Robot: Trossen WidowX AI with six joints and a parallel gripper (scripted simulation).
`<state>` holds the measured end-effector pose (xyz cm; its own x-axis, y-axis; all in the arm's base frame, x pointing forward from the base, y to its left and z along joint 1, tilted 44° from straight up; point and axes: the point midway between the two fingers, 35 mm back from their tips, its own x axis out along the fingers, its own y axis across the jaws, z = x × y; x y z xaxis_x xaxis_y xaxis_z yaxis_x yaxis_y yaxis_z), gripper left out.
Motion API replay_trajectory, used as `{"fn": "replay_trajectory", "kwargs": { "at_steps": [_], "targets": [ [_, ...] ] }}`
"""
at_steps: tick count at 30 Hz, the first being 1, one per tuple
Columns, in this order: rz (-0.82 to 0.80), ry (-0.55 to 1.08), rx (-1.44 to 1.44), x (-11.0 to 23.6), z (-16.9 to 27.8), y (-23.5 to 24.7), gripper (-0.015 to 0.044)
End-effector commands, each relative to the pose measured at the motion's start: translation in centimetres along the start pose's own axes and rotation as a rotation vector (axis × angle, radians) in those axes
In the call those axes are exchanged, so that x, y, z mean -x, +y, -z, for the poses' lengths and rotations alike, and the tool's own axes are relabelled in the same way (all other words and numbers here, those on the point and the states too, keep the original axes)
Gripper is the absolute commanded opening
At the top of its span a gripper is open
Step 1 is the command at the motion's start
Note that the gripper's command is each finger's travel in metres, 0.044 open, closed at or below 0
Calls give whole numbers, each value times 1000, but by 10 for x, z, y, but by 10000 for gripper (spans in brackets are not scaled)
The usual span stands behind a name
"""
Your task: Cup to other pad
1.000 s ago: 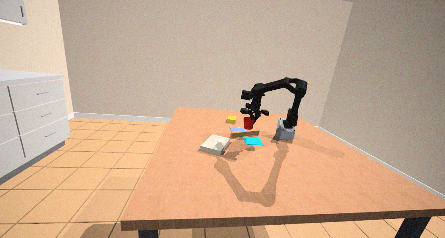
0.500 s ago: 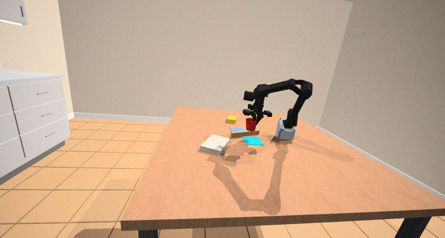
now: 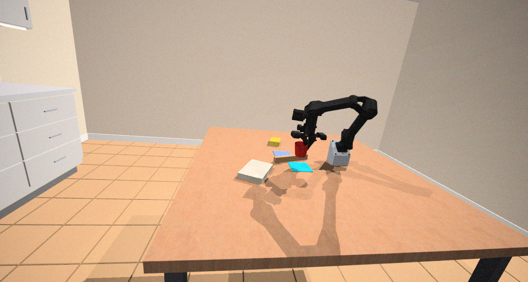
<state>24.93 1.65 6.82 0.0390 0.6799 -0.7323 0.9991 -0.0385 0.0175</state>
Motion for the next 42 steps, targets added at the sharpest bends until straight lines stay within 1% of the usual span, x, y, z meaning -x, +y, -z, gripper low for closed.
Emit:
{"fn": "replay_trajectory", "kwargs": {
  "at_steps": [1,9,42],
  "targets": [
    [2,6,-7,0,9,-4,0],
    [2,6,-7,-4,14,-6,0],
    [1,8,-7,-48,15,-6,0]
  ]
}}
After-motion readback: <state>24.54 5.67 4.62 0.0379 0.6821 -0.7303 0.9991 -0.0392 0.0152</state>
